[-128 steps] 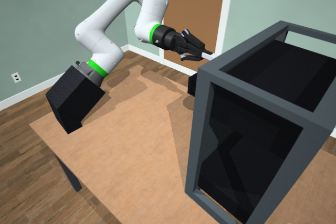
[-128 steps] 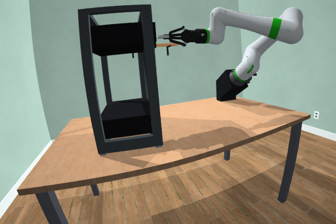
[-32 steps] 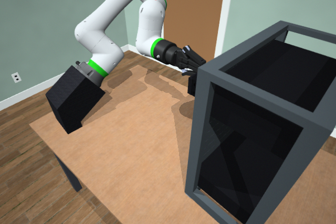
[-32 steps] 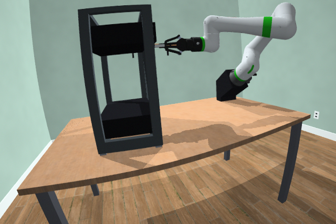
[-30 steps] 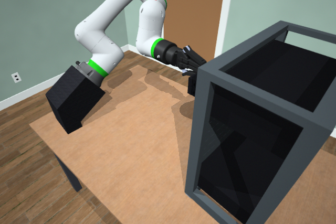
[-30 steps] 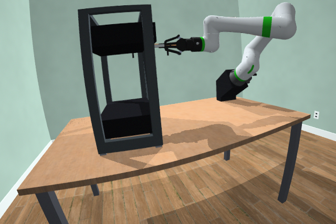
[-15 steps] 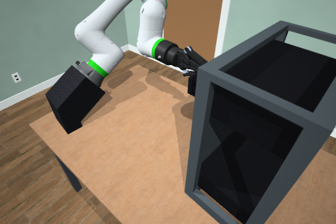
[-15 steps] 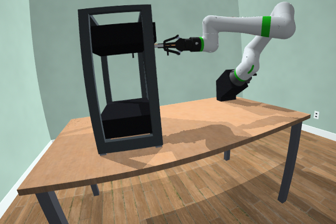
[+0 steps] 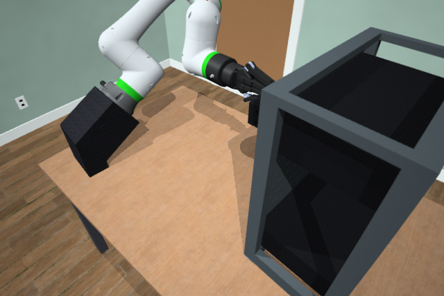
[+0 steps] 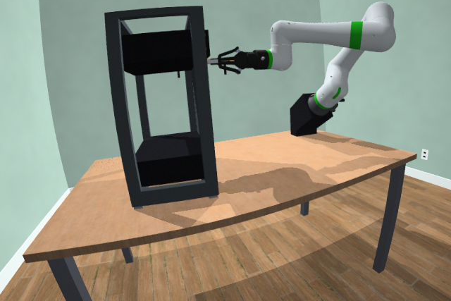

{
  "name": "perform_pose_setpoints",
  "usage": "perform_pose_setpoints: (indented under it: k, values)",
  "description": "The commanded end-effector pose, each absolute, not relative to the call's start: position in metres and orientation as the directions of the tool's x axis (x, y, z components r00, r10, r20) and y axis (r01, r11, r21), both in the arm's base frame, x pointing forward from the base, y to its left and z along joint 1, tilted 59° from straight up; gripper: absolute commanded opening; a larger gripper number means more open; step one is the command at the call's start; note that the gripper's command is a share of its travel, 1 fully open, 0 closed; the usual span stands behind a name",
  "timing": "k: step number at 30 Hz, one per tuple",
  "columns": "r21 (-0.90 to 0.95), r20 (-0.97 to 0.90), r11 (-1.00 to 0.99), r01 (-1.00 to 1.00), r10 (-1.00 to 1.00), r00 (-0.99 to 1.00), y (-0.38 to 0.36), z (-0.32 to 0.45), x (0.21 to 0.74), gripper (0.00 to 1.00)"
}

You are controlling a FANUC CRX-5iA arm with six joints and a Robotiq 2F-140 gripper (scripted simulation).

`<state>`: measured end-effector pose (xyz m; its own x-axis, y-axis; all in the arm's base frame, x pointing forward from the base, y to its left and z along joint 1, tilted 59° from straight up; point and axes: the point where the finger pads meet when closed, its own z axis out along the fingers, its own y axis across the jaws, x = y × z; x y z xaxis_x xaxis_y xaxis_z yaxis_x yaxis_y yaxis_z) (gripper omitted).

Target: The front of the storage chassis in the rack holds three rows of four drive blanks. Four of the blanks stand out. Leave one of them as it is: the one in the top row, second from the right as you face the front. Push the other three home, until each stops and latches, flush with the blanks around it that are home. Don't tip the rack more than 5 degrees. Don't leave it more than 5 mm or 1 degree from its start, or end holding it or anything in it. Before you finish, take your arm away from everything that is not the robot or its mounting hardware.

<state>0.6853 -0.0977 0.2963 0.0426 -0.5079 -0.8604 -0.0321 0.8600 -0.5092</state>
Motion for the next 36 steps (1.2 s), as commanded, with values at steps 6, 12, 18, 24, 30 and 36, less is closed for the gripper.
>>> perform_pose_setpoints:
  k: [6, 12, 18, 24, 30, 36]
  values:
    - [-0.509, -0.86, 0.86, -0.032, -0.508, 0.042, -0.0977, 0.2963, 0.6881, 0.0]
    - [-0.509, -0.86, 0.86, -0.032, -0.508, 0.042, -0.0977, 0.2963, 0.6881, 0.0]
    - [-0.509, -0.86, 0.86, -0.032, -0.508, 0.042, -0.0976, 0.2964, 0.6899, 0.0]
    - [-0.509, -0.86, 0.86, -0.032, -0.508, 0.042, -0.0975, 0.2964, 0.6911, 0.0]
    - [-0.509, -0.86, 0.86, -0.032, -0.508, 0.042, -0.0975, 0.2964, 0.6911, 0.0]
    - [-0.509, -0.86, 0.86, -0.032, -0.508, 0.042, -0.0973, 0.2964, 0.6935, 0.0]
